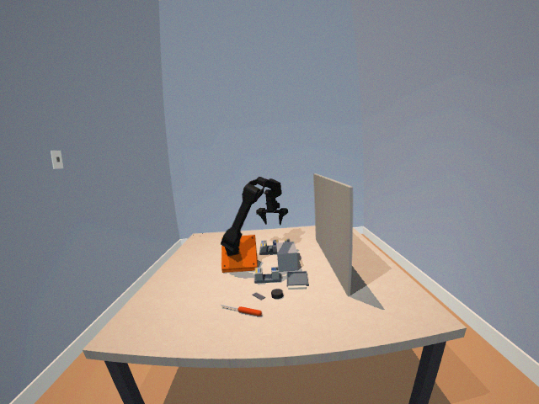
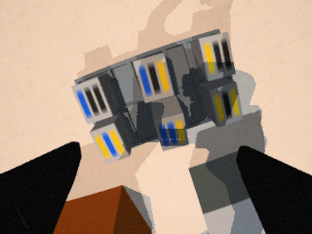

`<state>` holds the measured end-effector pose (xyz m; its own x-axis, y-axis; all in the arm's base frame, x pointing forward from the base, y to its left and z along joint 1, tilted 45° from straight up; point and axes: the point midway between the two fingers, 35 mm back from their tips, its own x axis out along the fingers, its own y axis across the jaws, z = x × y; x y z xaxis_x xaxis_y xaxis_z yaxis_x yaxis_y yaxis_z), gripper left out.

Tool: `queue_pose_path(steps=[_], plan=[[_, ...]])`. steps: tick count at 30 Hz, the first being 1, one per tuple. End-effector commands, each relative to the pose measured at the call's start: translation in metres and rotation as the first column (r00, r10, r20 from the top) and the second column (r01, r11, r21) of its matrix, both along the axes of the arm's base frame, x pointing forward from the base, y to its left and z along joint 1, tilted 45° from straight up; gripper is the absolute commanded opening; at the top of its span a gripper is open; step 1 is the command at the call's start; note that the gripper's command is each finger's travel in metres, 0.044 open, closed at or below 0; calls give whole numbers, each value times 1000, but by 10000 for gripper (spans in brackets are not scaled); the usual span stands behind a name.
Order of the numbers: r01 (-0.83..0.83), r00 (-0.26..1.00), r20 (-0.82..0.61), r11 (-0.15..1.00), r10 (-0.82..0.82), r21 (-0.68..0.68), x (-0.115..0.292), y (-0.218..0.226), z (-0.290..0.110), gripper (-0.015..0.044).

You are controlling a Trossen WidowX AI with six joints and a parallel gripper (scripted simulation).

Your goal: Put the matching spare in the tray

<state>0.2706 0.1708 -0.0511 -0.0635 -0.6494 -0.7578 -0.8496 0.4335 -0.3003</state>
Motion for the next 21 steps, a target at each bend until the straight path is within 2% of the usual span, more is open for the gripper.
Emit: queue_pose_path(steps=[1,9,14,21], plan=[[-213,952,-223,977,211,13,-50,11,-39,440],[-245,936,-255,969,241,19,-57,12,-44,440],[-245,937,-255,969,241,18,-65,-7,-64,309],[-245,937,-255,969,241,18,-69,-16,-72,300]])
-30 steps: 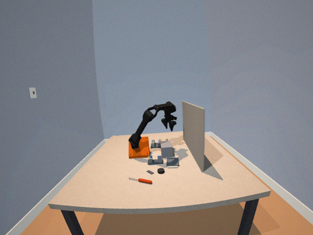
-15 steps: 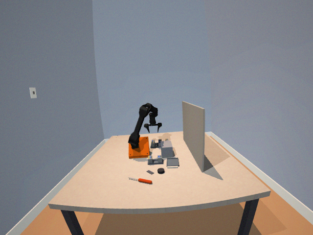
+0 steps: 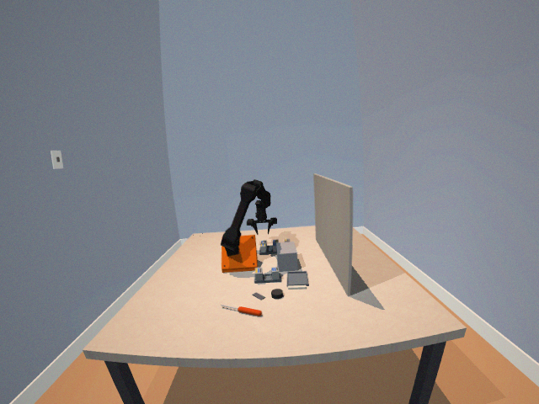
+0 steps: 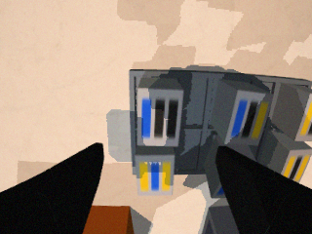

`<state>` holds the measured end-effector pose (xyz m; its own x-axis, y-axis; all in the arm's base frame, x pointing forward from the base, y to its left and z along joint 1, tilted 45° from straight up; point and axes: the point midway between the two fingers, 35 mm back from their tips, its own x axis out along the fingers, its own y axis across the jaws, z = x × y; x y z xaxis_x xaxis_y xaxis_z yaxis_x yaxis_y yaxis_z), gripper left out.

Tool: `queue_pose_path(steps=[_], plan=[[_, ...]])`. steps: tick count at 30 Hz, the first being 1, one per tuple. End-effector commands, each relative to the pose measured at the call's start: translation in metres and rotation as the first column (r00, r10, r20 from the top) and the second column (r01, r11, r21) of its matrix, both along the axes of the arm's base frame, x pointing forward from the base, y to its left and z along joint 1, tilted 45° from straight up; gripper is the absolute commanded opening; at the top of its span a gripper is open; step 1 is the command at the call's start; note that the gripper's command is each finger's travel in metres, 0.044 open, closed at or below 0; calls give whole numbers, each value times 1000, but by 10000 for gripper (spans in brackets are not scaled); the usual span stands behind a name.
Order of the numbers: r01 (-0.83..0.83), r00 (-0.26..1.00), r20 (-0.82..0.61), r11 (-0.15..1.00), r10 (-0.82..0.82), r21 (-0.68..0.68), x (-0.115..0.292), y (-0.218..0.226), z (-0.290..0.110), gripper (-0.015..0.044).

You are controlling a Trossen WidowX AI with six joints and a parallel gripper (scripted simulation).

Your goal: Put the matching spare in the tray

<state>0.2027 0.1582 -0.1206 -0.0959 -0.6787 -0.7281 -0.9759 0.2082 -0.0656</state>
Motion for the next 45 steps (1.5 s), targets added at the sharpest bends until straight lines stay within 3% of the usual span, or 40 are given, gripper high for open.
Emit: queue_pose_path(steps=[1,45], plan=[[-6,1000,1,1000,6,0,-1,-3,-3,300],[-7,1000,2,1000,7,-2,-5,-47,-51,300]])
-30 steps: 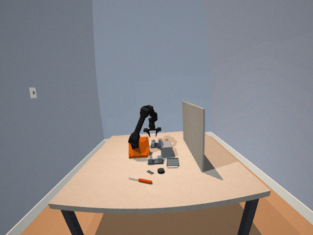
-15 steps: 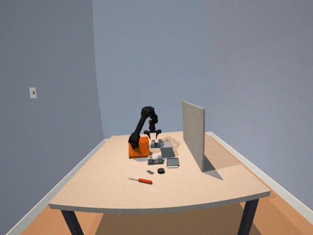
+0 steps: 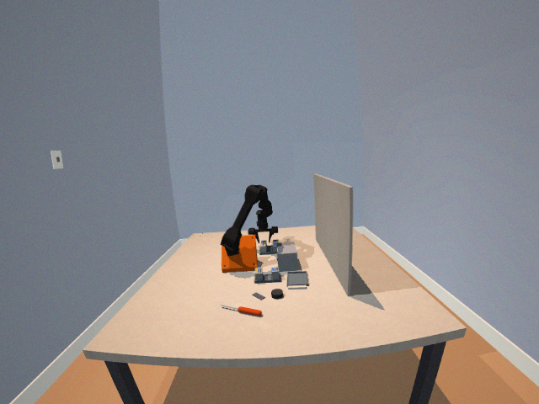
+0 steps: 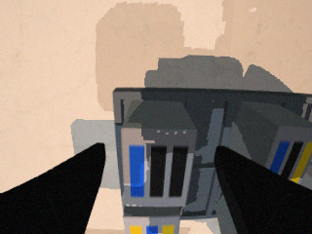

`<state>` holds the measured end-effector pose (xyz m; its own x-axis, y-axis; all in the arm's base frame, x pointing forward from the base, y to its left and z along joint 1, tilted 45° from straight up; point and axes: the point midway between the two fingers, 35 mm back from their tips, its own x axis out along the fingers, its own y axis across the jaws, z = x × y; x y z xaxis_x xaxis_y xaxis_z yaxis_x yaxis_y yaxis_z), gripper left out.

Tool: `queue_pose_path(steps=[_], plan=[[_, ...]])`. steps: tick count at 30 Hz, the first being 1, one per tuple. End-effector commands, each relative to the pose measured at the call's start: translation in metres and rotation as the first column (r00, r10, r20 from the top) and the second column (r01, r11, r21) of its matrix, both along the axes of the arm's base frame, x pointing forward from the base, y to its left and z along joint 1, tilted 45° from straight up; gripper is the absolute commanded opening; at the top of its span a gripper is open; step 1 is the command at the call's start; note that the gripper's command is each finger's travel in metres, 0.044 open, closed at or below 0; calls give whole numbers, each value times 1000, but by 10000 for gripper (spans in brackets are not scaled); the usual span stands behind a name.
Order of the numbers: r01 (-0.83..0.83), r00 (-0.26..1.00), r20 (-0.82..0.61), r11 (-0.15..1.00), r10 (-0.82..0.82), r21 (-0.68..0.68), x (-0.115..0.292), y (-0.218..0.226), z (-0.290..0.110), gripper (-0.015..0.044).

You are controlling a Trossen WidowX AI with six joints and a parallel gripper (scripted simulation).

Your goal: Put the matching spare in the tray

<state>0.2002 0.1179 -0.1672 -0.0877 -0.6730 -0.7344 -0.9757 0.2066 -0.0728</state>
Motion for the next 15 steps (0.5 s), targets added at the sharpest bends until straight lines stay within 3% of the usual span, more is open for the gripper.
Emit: queue_pose_path(steps=[1,15], plan=[[-4,1000,-7,1000,4,-10,-3,-8,-5,300],[-4,1000,-7,1000,4,-11,-5,-19,-14,300]])
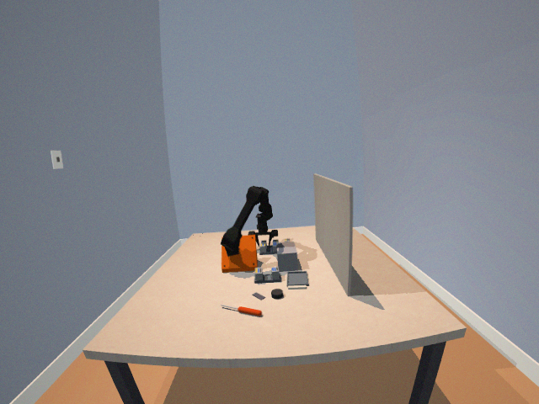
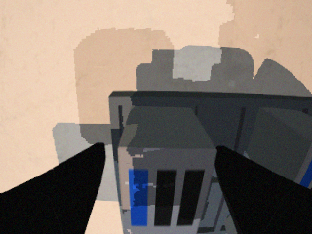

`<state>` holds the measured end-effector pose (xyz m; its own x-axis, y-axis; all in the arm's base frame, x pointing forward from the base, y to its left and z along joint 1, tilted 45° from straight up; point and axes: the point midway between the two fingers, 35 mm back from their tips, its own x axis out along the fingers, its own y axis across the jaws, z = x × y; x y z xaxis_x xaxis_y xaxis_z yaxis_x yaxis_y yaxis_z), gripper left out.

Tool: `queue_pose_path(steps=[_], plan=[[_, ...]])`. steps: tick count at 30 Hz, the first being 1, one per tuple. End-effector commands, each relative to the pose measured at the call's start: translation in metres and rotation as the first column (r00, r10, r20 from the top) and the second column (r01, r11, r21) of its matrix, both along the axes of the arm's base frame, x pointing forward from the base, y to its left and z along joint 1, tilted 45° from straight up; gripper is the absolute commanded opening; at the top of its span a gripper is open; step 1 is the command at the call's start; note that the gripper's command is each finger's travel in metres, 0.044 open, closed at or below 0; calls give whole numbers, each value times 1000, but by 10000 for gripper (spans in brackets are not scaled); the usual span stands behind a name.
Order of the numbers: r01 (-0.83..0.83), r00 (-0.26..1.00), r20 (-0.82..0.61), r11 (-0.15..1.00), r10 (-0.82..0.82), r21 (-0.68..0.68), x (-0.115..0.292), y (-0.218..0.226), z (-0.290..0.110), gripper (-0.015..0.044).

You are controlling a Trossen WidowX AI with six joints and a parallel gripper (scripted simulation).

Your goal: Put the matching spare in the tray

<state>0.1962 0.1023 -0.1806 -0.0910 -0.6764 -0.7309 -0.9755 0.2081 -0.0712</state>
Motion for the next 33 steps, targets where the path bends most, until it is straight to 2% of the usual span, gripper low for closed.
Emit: queue_pose_path(steps=[1,7,12,20,24,25,33], plan=[[-6,1000,-4,1000,6,-6,-1,-3,-1,300],[-6,1000,-4,1000,6,-6,-1,-3,-1,300],[0,1000,-2,1000,0,-2,-1,-2,-1,169],[0,1000,-2,1000,0,-2,-1,-2,-1,115],[0,1000,-2,1000,0,-2,-1,-2,-1,10],[0,1000,-2,1000,0,-2,-1,-2,-1,0],[0,1000,-3,1000,0,-2,-1,-1,0,0]])
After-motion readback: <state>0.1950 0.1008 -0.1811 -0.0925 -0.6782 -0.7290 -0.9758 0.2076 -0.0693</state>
